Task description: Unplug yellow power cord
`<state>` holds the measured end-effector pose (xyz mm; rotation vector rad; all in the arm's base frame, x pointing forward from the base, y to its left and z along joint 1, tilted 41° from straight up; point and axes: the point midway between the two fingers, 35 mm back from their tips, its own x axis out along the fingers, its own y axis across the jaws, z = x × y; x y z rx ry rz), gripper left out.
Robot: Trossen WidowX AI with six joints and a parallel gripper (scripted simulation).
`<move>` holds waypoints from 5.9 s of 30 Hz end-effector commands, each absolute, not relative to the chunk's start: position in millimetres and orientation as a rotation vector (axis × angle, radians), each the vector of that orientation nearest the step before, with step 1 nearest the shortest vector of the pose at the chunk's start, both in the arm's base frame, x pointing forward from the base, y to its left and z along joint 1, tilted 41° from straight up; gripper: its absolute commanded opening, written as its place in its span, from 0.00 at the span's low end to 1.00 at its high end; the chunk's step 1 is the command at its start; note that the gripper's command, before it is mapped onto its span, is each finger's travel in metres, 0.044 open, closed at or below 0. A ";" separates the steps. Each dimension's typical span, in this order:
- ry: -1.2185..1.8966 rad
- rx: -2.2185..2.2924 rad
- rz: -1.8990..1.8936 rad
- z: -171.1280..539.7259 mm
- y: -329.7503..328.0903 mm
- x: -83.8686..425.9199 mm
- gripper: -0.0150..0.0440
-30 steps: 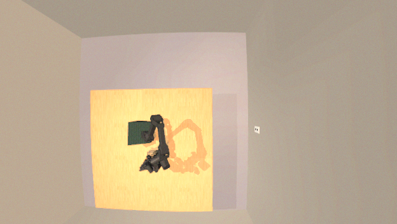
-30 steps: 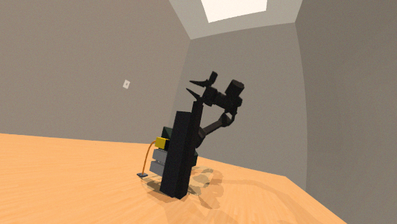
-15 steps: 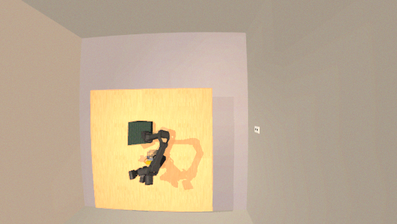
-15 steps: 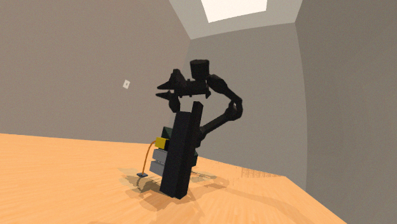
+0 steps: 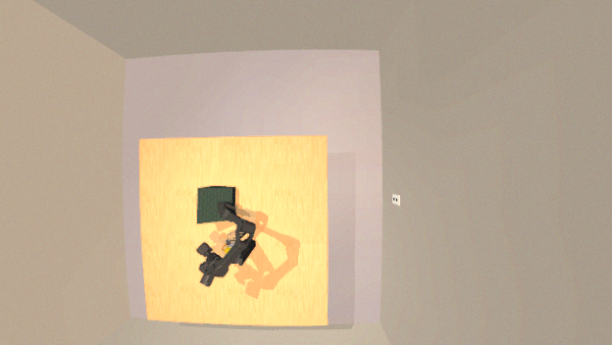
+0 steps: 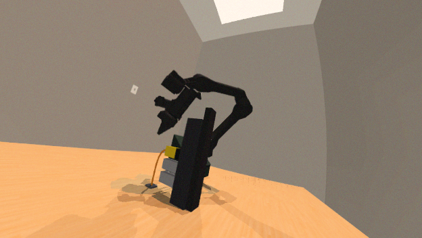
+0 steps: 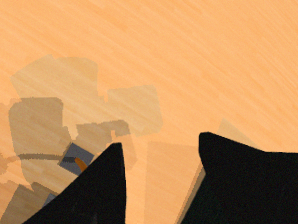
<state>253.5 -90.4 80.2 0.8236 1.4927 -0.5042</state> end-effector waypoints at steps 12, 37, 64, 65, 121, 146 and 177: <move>1.704 1.697 -0.737 71.1 -49.8 257.9 0.53; 1.704 1.698 -0.736 92.6 -25.0 256.8 0.53; 1.705 1.693 -0.734 90.1 -13.5 256.8 0.29; 1.705 1.693 -0.734 90.1 -13.5 256.8 0.28; 1.731 1.665 -0.706 62.3 -43.6 259.0 0.53; 1.704 1.697 -0.737 84.2 -34.9 258.0 0.53; 1.705 1.693 -0.734 89.8 -13.9 256.8 0.34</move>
